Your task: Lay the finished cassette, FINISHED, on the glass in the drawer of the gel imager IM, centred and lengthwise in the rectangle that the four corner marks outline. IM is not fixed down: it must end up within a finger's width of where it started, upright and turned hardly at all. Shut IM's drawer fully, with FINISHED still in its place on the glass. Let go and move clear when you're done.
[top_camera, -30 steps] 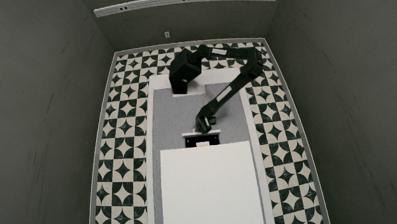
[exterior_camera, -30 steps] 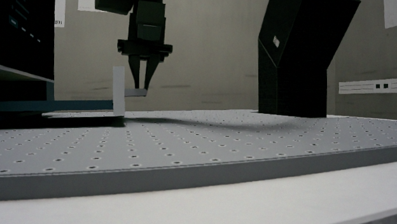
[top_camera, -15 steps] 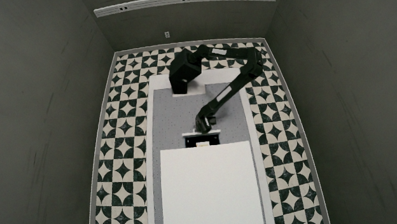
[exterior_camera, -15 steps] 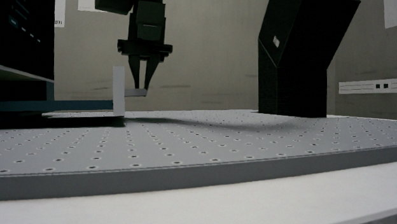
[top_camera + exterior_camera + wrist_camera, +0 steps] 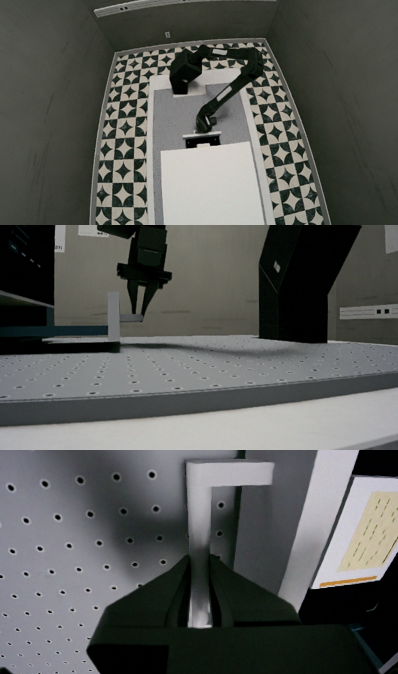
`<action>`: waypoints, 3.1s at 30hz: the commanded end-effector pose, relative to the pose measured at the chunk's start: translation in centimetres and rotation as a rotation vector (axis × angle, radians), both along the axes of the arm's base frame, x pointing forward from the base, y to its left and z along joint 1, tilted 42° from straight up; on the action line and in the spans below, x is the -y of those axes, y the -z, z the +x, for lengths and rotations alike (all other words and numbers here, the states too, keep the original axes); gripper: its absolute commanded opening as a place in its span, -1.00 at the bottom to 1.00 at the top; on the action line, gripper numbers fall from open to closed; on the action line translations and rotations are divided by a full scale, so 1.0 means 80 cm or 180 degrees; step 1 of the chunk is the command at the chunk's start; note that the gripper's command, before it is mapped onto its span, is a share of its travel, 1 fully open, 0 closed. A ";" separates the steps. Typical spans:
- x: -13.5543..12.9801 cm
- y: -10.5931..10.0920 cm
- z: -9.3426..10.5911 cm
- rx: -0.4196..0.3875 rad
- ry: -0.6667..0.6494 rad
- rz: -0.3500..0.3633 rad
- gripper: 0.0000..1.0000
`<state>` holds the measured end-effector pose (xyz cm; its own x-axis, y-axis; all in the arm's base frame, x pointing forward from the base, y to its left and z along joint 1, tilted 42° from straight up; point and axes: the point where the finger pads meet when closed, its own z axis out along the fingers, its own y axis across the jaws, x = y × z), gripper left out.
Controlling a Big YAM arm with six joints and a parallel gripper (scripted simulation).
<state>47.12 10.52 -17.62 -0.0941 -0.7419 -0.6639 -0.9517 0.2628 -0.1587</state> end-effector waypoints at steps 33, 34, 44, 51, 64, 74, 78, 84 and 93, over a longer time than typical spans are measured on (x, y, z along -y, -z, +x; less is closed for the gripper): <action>0.018 0.002 0.073 0.0112 0.0108 -0.0027 -0.86; 0.017 0.002 0.073 0.0112 0.0103 -0.0027 -0.86; 0.015 0.002 0.073 0.0112 0.0098 -0.0027 -0.86; 0.015 0.002 0.073 0.0112 0.0098 -0.0027 -0.86; 0.015 0.002 0.073 0.0112 0.0098 -0.0027 -0.86; 0.001 0.006 0.060 0.0205 0.0179 -0.0038 -0.86; 0.002 0.001 0.080 0.0315 0.0225 -0.0041 -0.86; 0.012 0.000 0.089 0.0317 0.0264 -0.0043 -0.86; 0.027 0.002 0.101 0.0245 0.0321 -0.0048 -0.86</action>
